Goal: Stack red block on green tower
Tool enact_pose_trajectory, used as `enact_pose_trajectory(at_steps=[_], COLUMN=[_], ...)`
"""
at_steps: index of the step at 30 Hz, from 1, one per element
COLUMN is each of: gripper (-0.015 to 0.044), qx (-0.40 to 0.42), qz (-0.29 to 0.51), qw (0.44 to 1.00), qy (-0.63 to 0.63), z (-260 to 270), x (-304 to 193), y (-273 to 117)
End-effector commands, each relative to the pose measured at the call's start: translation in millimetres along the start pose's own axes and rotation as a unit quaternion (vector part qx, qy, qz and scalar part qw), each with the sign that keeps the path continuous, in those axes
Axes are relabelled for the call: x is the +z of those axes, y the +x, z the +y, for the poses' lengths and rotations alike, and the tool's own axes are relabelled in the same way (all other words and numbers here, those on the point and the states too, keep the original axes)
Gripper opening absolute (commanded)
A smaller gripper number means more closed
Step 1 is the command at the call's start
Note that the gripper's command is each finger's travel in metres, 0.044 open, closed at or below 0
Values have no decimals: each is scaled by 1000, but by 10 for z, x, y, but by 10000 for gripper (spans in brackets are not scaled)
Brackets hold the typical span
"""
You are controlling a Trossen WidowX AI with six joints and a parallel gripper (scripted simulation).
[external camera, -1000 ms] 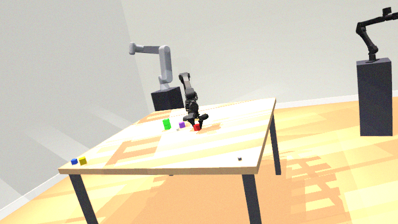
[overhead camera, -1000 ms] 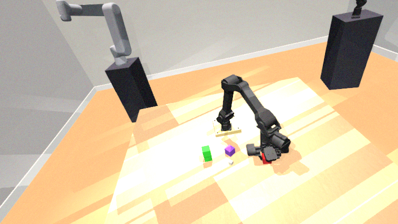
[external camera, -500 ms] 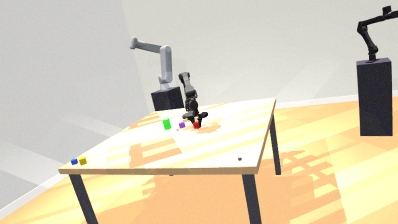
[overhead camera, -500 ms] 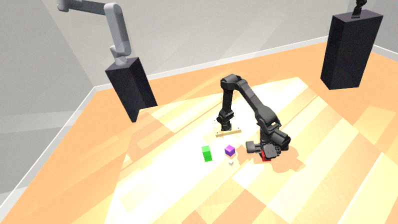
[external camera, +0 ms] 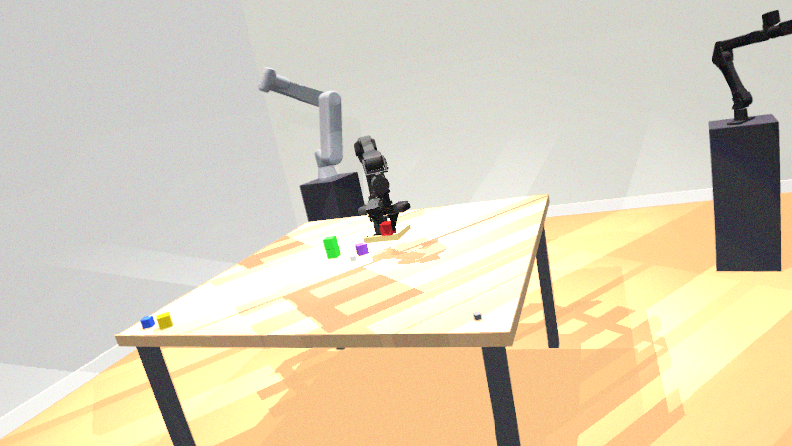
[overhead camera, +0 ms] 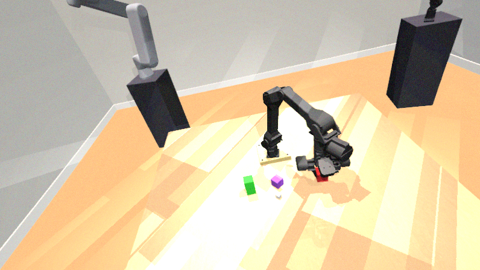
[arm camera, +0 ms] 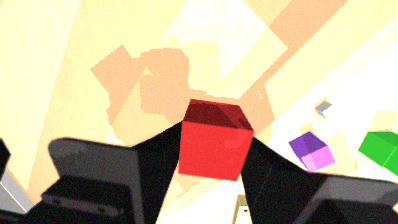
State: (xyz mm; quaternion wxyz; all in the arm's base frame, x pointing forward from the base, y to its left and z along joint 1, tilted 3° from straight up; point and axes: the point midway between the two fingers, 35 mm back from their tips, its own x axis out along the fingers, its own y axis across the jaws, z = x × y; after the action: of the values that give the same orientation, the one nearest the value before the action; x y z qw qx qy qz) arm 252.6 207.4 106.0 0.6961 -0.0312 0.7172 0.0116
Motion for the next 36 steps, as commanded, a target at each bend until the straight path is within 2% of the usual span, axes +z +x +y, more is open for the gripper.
enact_pose_trajectory(at_steps=[1, 11, 36], gripper=[0, 0, 0], qx=[1, 1, -2], qz=[-4, -4, -8], qw=[1000, 1000, 1000], qy=[1, 1, 1], z=[1, -33, -1423], x=[7, 20, 234], y=[-155, -214, -264])
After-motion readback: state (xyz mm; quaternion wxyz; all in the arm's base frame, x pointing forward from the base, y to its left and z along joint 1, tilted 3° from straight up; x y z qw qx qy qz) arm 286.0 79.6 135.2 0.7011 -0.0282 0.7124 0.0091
